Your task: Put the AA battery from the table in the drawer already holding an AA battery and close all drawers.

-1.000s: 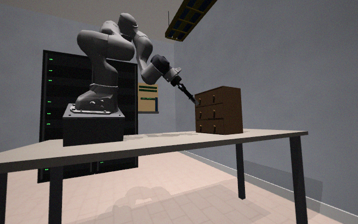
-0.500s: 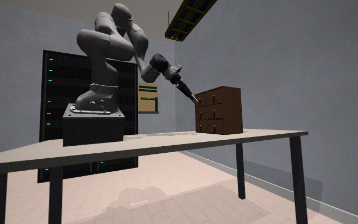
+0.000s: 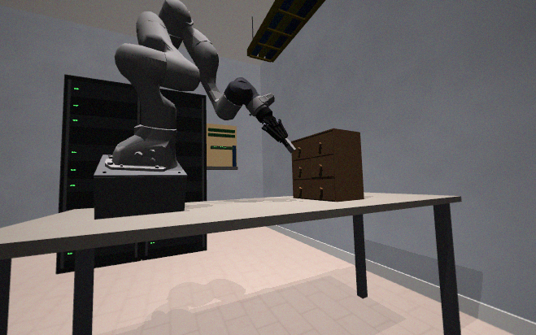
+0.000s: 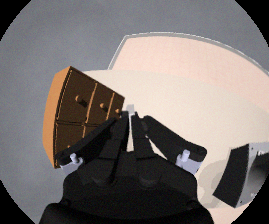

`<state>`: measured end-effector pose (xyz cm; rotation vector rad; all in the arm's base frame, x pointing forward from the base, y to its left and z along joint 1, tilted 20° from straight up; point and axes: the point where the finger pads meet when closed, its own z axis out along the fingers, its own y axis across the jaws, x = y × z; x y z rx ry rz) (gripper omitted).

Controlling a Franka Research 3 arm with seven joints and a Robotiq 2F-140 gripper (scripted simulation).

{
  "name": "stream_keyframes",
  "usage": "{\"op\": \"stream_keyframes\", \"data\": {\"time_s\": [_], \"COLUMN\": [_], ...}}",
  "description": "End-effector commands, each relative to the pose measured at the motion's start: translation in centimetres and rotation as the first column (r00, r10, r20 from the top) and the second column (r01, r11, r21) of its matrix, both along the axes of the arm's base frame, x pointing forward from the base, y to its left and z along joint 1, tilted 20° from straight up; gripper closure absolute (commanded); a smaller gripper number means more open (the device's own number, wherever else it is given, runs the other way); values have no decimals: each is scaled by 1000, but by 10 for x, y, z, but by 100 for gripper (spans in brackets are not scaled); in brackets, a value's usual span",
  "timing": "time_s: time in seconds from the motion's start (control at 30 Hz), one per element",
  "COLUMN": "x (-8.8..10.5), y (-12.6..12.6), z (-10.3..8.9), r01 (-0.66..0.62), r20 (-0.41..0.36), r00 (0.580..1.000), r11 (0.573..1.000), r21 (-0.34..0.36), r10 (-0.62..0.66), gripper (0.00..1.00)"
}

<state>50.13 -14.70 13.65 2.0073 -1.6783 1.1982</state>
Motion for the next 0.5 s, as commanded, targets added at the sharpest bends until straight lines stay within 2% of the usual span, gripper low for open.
{"op": "stream_keyframes", "data": {"time_s": [0.0, 0.07, 0.2, 0.47], "x": [-14, -14, -17, -24], "y": [-9, -9, -8, -5], "z": [0, 0, 3, 9], "r01": [175, 175, 256, 408], "r20": [40, 40, 68, 111], "r00": [983, 983, 962, 894], "r11": [983, 983, 961, 891], "r21": [57, 57, 102, 197], "r10": [-177, -177, -264, -434], "gripper": [100, 100, 100, 100]}}
